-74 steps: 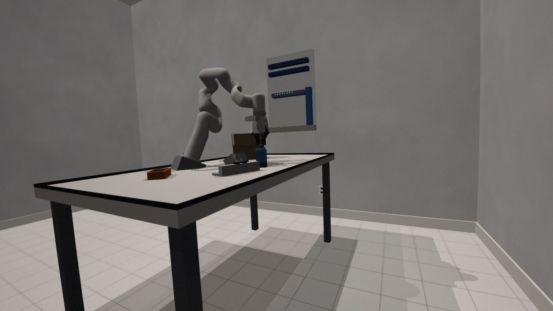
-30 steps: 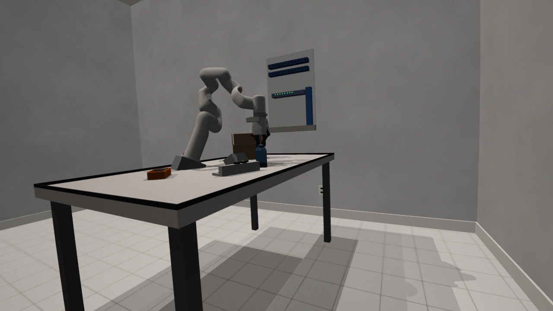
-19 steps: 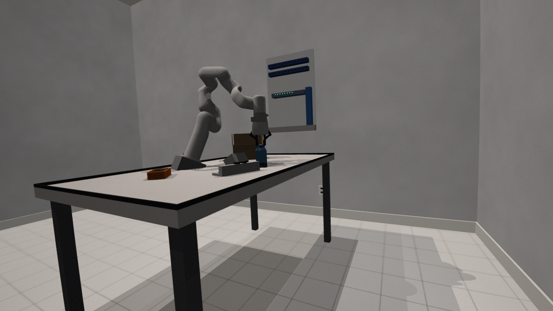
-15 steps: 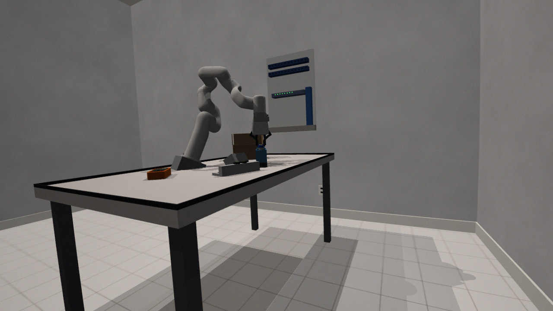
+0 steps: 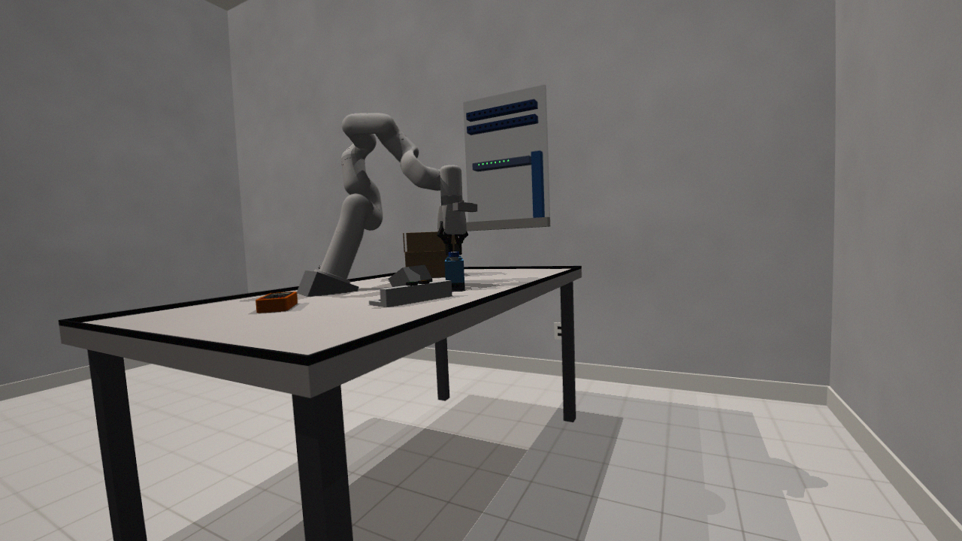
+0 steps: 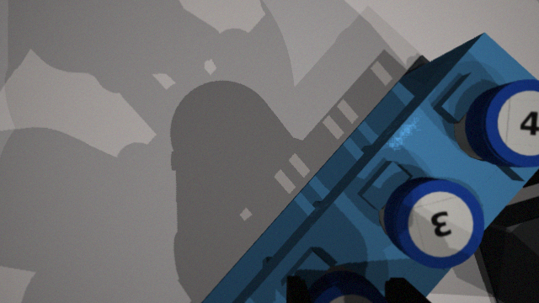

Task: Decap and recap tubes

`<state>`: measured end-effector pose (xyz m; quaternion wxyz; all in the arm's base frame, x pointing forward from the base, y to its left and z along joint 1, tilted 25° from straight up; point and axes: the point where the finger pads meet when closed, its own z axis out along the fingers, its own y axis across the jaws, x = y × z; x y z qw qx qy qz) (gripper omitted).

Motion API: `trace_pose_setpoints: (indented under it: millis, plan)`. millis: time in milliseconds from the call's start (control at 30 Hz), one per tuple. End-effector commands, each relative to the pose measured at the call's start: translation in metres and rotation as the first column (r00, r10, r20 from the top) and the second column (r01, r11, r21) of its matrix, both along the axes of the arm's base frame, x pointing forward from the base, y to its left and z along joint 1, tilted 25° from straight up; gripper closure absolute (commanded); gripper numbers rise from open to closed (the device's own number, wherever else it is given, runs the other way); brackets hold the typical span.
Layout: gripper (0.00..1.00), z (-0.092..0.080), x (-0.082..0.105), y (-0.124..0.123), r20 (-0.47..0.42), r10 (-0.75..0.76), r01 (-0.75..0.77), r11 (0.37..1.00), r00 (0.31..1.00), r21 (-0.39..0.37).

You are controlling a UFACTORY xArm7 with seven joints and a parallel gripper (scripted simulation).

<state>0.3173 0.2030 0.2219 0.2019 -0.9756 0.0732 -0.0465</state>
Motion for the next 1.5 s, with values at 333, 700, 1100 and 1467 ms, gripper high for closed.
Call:
trace_pose_setpoints:
  millis: [333, 700, 1100, 1467]
  plan:
    - [0.54, 0.0017, 0.0013, -0.0002, 0.027, 0.069, -0.069, 0.998, 0.997, 0.011]
    - [0.54, 0.0016, 0.0013, -0.0002, -0.110, -0.229, 0.235, 0.971, 0.967, 0.039]
    - [0.54, 0.0015, 0.0013, -0.0002, -0.346, -0.664, 0.703, 0.711, 0.663, -0.016]
    - [0.54, 0.0015, 0.0012, -0.0001, -0.485, -0.845, 0.929, 0.335, 0.223, -0.156]
